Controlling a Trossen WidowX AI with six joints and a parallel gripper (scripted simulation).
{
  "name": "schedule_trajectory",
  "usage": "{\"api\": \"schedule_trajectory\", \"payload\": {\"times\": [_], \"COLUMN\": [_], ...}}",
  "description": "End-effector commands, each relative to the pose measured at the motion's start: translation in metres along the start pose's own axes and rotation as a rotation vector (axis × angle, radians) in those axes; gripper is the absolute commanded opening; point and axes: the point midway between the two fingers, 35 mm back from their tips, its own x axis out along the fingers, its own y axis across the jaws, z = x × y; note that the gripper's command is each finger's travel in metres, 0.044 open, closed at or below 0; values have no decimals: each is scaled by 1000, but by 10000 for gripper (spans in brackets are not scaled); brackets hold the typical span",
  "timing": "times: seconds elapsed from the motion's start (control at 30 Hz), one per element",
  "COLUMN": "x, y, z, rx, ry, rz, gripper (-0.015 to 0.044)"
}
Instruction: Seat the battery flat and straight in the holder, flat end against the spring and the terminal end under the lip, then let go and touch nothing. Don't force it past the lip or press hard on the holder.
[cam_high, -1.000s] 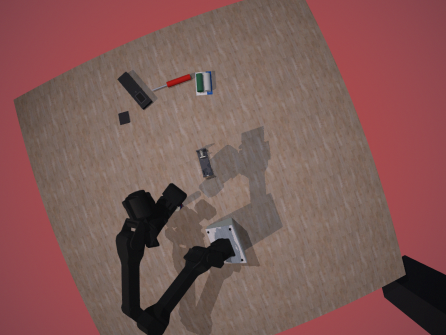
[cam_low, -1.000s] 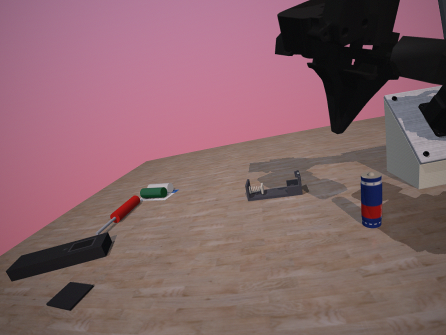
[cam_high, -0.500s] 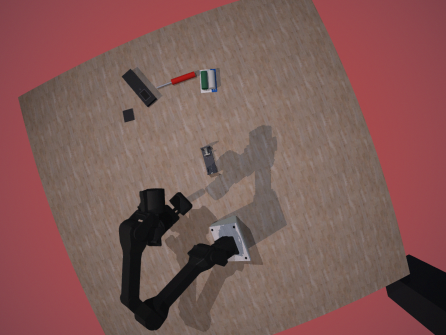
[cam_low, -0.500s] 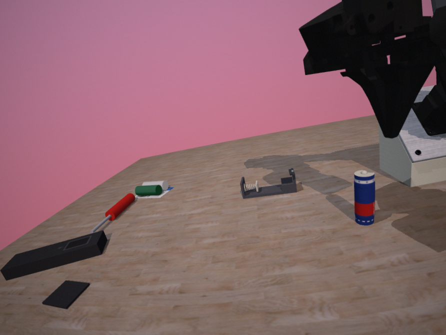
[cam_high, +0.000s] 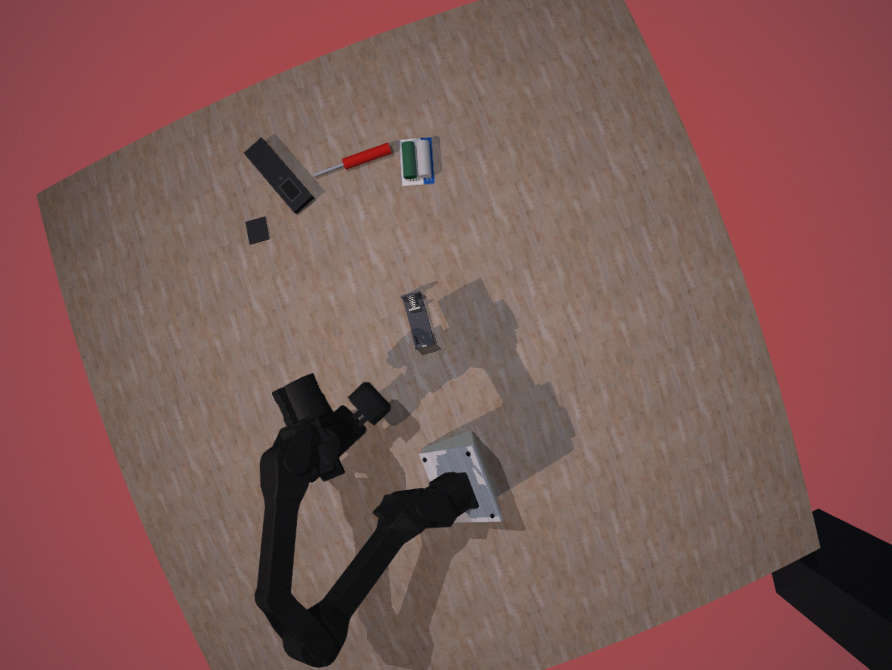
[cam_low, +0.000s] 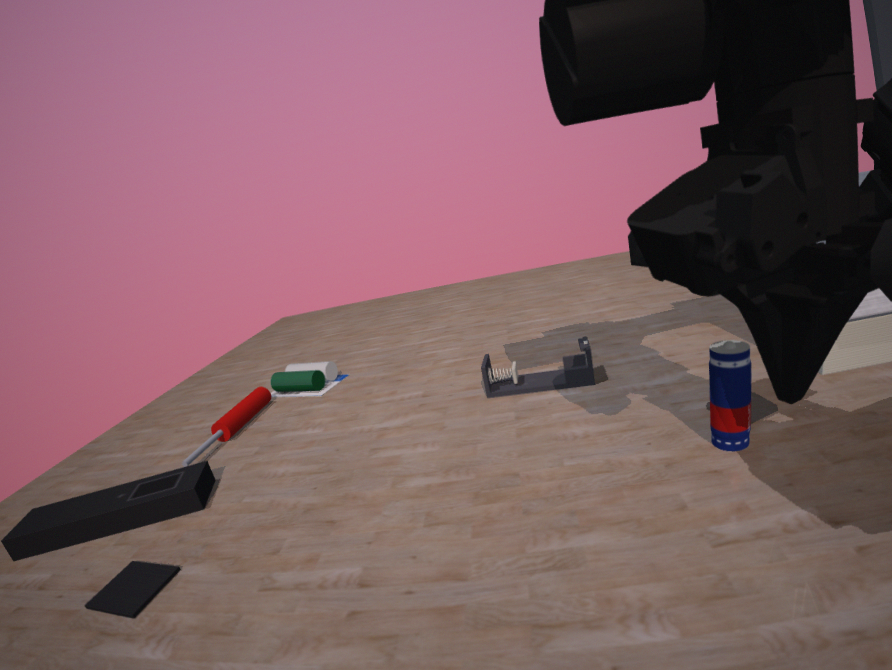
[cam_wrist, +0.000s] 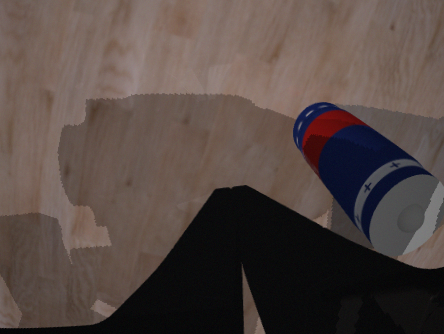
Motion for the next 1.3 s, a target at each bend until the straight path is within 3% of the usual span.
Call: {"api": "schedule_trajectory", "payload": {"times": [0.0,1.27], "x": [3,4], "y": [-1,-63], "z": [1,1], "rx": [1,1], "ry": [-6,-5], "rz": [3,0], "gripper": [0,0]}}
